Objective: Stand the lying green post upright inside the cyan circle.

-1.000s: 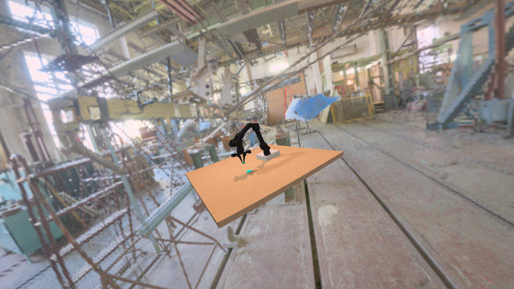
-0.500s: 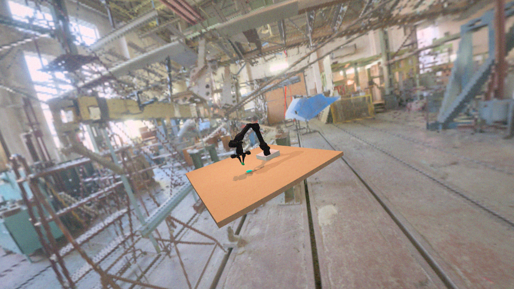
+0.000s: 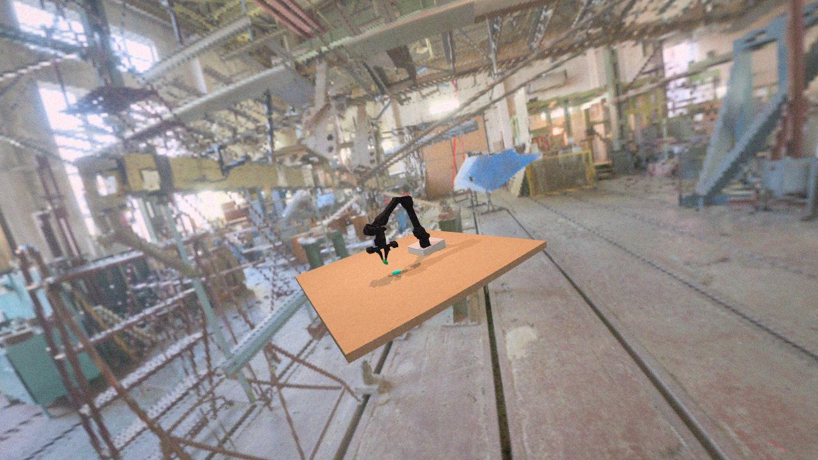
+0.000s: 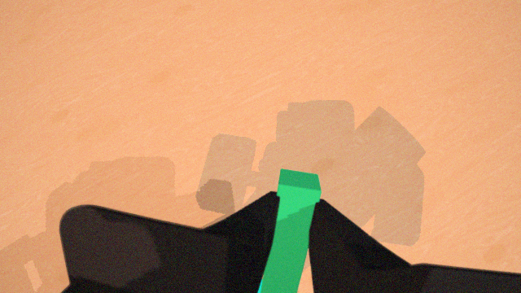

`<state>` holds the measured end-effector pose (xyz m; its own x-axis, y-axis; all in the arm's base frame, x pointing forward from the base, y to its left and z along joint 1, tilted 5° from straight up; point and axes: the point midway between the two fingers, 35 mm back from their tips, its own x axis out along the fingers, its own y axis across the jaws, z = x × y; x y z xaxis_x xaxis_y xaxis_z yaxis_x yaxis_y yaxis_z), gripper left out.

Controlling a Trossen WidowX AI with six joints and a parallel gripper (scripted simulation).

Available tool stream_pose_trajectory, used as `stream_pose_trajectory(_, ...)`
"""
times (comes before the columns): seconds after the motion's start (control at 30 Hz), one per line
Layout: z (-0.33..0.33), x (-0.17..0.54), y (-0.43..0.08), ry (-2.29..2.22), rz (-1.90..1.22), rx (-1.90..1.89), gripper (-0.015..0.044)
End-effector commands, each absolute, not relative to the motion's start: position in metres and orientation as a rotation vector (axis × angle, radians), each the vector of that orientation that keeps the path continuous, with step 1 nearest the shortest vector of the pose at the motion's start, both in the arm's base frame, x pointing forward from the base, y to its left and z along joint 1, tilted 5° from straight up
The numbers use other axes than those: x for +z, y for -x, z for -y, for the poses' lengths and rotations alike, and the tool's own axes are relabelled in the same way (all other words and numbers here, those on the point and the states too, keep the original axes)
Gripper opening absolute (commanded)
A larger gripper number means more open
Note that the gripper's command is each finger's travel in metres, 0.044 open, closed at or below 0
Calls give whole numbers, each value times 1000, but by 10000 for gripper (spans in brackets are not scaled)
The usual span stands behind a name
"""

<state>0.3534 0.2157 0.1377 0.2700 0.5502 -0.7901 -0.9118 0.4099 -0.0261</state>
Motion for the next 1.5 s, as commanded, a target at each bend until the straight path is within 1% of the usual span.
stream_pose_trajectory(0.0, -215, 135, -354, 513, -781, 1056, 23)
stream_pose_trajectory(1.47, -211, 136, -368, 309, -557, 1100, 23)
